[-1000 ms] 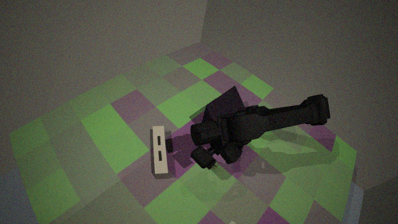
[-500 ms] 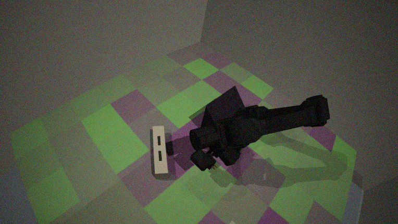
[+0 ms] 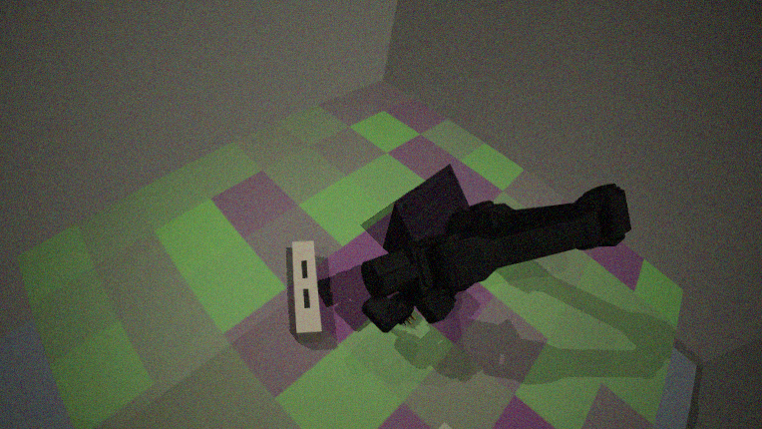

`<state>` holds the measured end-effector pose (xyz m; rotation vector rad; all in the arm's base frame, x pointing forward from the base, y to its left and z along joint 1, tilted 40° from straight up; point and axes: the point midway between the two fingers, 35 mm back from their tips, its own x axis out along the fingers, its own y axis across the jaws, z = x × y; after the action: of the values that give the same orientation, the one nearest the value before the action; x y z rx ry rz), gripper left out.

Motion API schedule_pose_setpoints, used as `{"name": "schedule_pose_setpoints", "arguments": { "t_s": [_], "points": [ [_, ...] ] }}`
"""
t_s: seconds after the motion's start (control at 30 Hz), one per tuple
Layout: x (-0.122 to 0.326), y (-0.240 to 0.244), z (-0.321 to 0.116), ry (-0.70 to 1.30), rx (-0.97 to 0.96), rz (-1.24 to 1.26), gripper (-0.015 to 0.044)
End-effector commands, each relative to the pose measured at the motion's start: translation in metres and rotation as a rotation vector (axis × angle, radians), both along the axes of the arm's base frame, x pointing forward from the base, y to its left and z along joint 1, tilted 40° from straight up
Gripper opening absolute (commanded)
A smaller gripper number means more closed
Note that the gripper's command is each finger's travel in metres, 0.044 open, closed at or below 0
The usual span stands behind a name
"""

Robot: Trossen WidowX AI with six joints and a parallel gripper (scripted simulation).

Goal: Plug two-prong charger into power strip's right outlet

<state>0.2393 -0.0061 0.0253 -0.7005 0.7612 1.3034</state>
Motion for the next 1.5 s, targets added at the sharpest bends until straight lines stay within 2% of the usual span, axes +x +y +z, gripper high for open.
{"name": "schedule_pose_setpoints", "arguments": {
  "t_s": [0.0, 0.57, 0.93, 1.17, 1.3, 1.47],
  "points": [
    [-0.001, 0.006, -0.007, 0.015, 0.009, -0.001, 0.044],
    [-0.001, 0.019, -0.022, 0.014, 0.011, 0.0, 0.044],
    [0.001, 0.017, -0.019, 0.003, 0.004, 0.002, 0.0151],
    [0.001, 0.017, -0.019, 0.003, 0.004, 0.002, 0.0105],
    [0.001, 0.012, -0.014, 0.005, 0.004, 0.001, 0.0],
    [-0.001, -0.001, 0.0, 0.009, 0.004, 0.0, 0.0]
  ]
}}
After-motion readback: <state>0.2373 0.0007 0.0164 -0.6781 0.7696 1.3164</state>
